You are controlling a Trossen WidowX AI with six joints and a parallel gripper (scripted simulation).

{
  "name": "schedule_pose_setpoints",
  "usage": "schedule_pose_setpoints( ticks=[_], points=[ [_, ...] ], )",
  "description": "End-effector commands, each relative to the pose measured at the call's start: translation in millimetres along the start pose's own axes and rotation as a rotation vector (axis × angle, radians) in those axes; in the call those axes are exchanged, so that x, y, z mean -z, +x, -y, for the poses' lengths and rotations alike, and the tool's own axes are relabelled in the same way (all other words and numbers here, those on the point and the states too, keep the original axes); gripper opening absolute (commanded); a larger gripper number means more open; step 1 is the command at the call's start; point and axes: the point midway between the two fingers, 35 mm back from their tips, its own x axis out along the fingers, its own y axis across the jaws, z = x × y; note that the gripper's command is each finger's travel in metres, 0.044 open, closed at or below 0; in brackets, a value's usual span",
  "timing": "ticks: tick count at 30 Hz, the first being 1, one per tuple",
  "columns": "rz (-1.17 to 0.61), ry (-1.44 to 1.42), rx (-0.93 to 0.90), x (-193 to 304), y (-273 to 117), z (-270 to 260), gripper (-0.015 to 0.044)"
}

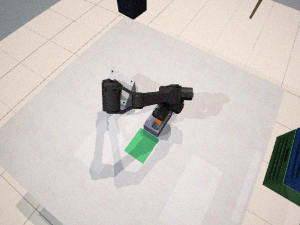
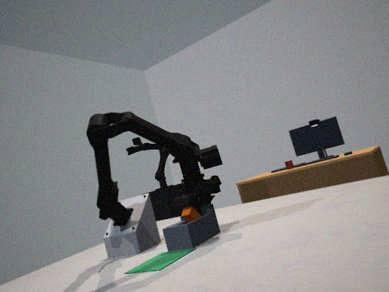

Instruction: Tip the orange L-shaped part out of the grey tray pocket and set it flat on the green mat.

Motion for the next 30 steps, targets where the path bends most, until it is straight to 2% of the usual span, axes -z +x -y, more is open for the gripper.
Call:
schedule_pose_setpoints(
  ticks=[1, 17, 30],
  points=[
    [-0.005, -0.005, 0.01, 1, 4, 1, 0.018],
    [0.001, -0.002, 0.0, 0, 0, -1, 0.018],
    [-0.005, -0.005, 0.006, 0, -21, -11, 0.018]
  ],
)
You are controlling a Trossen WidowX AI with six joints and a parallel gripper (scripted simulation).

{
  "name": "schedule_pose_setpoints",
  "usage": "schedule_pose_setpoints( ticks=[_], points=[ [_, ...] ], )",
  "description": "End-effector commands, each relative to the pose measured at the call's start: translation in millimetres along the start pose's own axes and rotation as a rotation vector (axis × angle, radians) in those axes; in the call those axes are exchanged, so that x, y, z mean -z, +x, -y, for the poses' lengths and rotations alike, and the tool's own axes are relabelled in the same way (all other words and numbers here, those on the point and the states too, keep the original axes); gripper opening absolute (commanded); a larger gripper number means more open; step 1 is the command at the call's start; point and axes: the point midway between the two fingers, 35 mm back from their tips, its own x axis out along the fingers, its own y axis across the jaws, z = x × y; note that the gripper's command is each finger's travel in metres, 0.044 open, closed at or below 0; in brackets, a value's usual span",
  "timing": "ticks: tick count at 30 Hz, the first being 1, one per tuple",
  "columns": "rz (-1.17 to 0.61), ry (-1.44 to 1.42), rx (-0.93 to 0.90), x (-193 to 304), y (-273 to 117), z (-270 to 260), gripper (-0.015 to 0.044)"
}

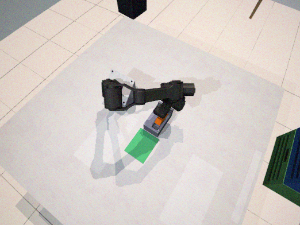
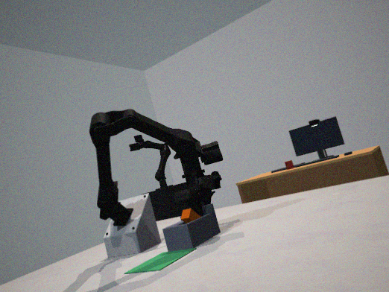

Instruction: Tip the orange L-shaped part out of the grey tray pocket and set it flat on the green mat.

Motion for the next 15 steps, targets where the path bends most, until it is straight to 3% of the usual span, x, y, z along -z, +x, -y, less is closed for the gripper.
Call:
schedule_pose_setpoints(
  ticks=[1, 7, 15],
  points=[
    [-0.007, -0.001, -0.003, -1, -16, -2, 0.018],
    [-0.009, -0.002, -0.005, 0, -91, 8, 0.018],
    [-0.009, -0.002, -0.004, 1, -93, 9, 0.018]
  ],
)
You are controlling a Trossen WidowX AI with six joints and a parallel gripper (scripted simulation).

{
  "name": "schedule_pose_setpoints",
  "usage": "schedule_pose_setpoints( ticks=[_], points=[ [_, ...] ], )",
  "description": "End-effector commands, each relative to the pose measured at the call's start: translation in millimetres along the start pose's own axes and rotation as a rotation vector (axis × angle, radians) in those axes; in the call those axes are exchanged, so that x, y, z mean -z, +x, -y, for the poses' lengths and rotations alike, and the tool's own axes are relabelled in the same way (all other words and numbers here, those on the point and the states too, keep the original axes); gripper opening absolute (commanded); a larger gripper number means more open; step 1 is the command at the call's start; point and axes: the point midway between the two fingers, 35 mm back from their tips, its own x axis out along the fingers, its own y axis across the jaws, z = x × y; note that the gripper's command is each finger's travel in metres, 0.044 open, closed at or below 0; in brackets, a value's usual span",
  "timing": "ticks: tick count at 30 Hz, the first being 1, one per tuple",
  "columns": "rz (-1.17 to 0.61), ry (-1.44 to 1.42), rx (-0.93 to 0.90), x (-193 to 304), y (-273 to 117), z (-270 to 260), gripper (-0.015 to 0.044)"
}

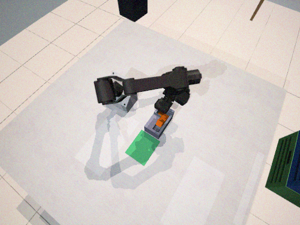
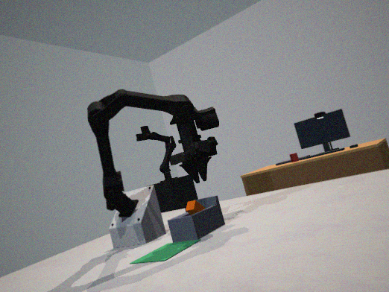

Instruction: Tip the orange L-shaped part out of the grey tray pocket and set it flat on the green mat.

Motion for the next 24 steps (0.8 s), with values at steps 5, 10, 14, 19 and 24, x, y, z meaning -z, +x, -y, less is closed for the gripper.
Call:
schedule_pose_setpoints(
  ticks=[5, 10, 14, 19, 24],
  points=[
    [-0.008, 0.0, 0.003, 1.2, -1.0, 1.7, 0.018],
    [-0.008, 0.0, 0.003, 1.2, -1.0, 1.7, 0.018],
    [-0.008, 0.0, 0.003, 1.2, -1.0, 1.7, 0.018],
    [-0.008, 0.0, 0.003, 1.2, -1.0, 1.7, 0.018],
    [-0.008, 0.0, 0.003, 1.2, -1.0, 1.7, 0.018]
  ],
)
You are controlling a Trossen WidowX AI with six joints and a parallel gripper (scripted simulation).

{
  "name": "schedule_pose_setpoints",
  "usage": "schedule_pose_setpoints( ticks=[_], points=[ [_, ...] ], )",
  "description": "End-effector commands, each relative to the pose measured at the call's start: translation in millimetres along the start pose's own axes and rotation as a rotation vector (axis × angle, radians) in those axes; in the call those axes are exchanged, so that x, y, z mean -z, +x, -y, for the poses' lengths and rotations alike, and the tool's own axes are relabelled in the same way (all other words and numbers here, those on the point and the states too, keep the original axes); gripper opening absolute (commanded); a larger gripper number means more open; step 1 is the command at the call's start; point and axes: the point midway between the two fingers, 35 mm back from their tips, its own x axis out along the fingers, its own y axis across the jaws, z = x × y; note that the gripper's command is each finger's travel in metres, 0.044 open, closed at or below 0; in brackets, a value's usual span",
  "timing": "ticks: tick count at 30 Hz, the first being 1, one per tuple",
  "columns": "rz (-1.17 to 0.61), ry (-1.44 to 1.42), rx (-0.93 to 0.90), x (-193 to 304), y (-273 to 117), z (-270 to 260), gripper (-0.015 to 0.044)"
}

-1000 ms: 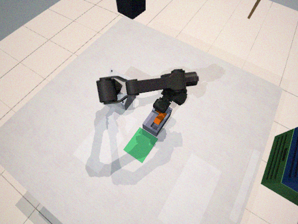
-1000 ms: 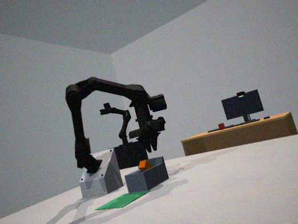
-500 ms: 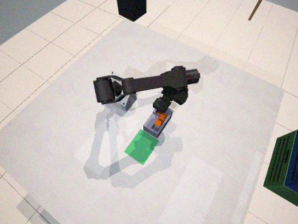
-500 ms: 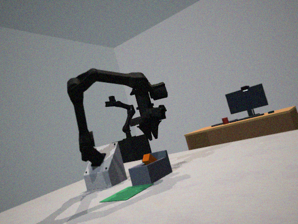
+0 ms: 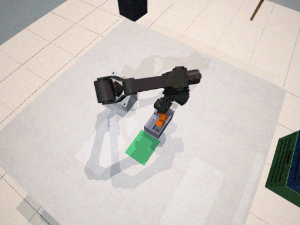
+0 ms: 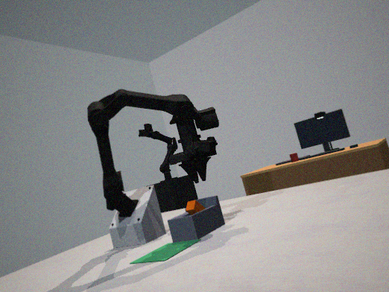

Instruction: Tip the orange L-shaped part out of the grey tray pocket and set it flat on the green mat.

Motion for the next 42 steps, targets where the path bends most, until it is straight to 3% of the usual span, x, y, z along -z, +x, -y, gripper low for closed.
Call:
schedule_pose_setpoints(
  ticks=[1, 3, 7, 20, 26, 42],
  points=[
    [0.0, -0.001, 0.0, 0, 0, 0, 0.018],
    [0.0, -0.001, 0.0, 0, 0, 0, 0.018],
    [0.0, -0.139, -0.001, -2, 0, 6, 0.028],
    [0.001, -1.259, -0.003, -10, -3, 61, 0.028],
    [0.0, -1.531, -0.002, -10, -3, 76, 0.028],
    [0.0, -1.567, -0.002, -10, -3, 76, 0.028]
  ],
)
